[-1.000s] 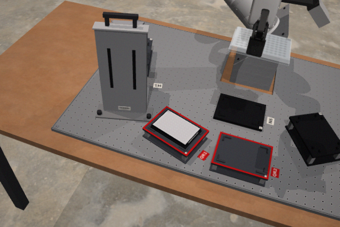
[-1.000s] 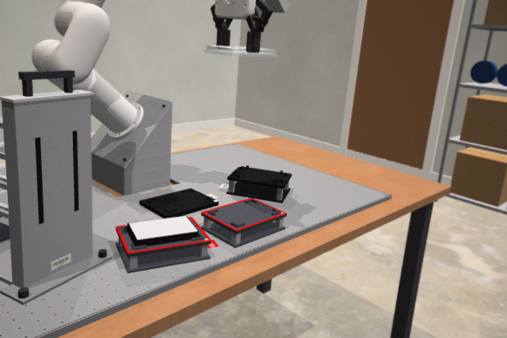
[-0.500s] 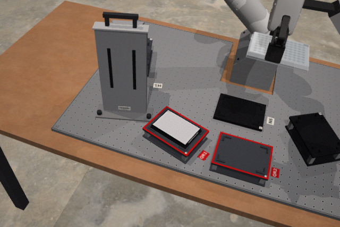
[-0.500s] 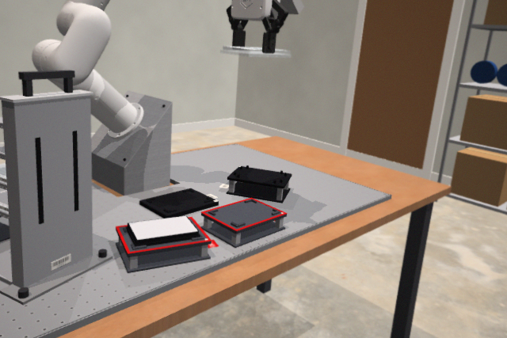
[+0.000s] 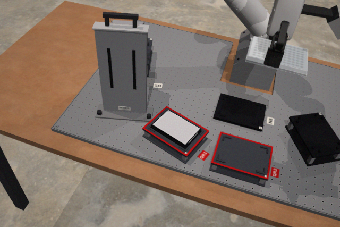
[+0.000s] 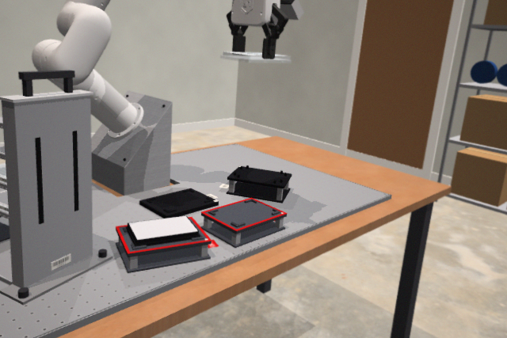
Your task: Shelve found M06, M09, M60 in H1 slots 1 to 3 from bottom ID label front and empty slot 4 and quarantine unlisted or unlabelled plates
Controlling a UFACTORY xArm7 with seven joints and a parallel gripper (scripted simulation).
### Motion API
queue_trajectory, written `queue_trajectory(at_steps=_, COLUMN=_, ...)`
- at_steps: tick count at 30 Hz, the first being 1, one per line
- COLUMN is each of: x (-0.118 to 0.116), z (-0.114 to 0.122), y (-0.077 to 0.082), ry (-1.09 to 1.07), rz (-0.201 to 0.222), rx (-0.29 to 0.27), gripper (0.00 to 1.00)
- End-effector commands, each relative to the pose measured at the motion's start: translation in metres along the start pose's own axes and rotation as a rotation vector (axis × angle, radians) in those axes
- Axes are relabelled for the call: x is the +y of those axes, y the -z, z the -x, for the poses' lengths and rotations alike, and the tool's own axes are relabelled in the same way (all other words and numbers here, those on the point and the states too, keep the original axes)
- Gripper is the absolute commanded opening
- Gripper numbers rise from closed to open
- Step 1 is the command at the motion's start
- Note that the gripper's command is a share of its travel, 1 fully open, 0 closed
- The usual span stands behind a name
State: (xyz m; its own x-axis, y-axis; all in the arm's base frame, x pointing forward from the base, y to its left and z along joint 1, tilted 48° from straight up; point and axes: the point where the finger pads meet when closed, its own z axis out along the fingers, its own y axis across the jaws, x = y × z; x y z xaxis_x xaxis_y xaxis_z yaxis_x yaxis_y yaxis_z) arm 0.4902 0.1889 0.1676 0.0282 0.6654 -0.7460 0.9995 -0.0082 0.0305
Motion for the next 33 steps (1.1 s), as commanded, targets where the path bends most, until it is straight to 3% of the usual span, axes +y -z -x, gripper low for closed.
queue_trajectory(at_steps=1, x=0.001, z=0.0, y=-0.005, ry=0.001, rz=0.005, rx=0.001, gripper=0.0)
queue_trajectory(at_steps=33, x=0.001, z=0.0, y=-0.052, ry=0.001, rz=0.005, rx=0.002, gripper=0.0)
